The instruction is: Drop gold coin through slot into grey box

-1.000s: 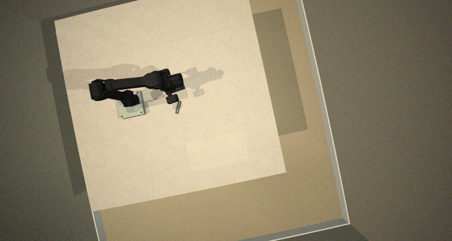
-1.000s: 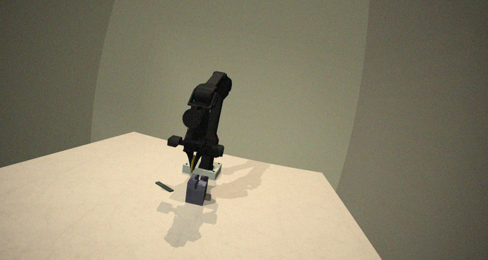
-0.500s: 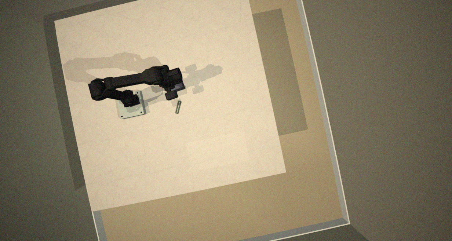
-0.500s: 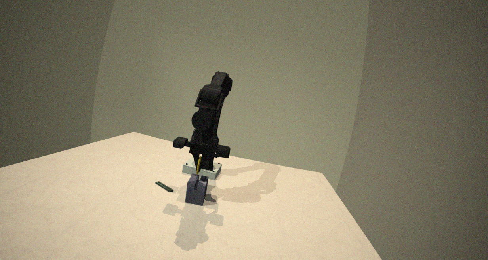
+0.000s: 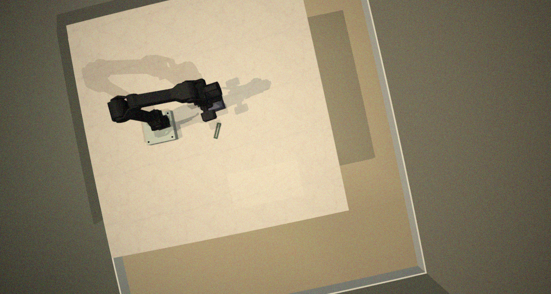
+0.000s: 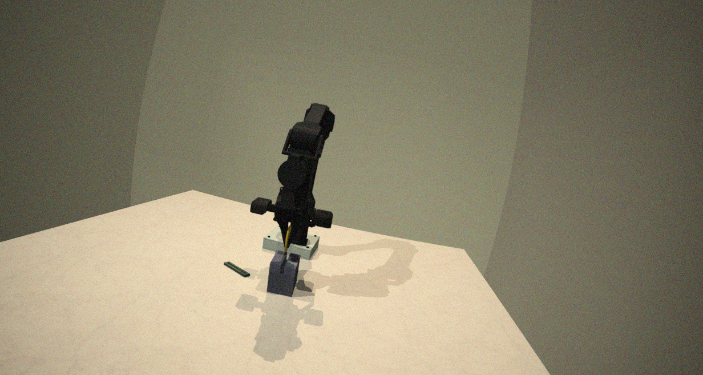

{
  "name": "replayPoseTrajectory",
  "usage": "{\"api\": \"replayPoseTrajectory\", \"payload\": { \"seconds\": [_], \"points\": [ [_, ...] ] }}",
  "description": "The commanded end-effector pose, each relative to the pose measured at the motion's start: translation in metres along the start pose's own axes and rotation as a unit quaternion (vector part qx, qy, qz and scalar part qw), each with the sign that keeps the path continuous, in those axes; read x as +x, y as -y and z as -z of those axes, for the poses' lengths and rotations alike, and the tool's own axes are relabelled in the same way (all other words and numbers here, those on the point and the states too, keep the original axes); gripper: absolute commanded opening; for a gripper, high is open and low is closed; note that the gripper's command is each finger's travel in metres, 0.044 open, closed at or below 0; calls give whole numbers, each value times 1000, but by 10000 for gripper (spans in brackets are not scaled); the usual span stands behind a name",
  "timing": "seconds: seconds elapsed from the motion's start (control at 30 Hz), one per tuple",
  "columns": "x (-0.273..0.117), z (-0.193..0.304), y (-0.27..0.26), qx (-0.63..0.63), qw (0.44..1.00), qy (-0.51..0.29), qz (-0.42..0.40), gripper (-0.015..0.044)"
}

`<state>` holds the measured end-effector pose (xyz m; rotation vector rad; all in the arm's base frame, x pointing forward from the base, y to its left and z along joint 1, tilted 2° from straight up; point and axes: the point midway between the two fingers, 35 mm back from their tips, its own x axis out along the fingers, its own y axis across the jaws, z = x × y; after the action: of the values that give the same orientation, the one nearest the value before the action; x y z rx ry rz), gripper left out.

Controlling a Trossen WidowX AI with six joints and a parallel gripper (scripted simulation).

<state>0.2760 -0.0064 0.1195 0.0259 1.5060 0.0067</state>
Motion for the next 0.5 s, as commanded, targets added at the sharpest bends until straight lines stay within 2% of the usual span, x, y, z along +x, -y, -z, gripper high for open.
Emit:
{"api": "replayPoseTrajectory", "payload": {
  "seconds": [0.0, 0.47],
  "points": [
    [-1, 1, -3, 4, 1000, 0, 0, 0],
    [1, 0, -2, 1, 1000, 0, 0, 0]
  ]
}}
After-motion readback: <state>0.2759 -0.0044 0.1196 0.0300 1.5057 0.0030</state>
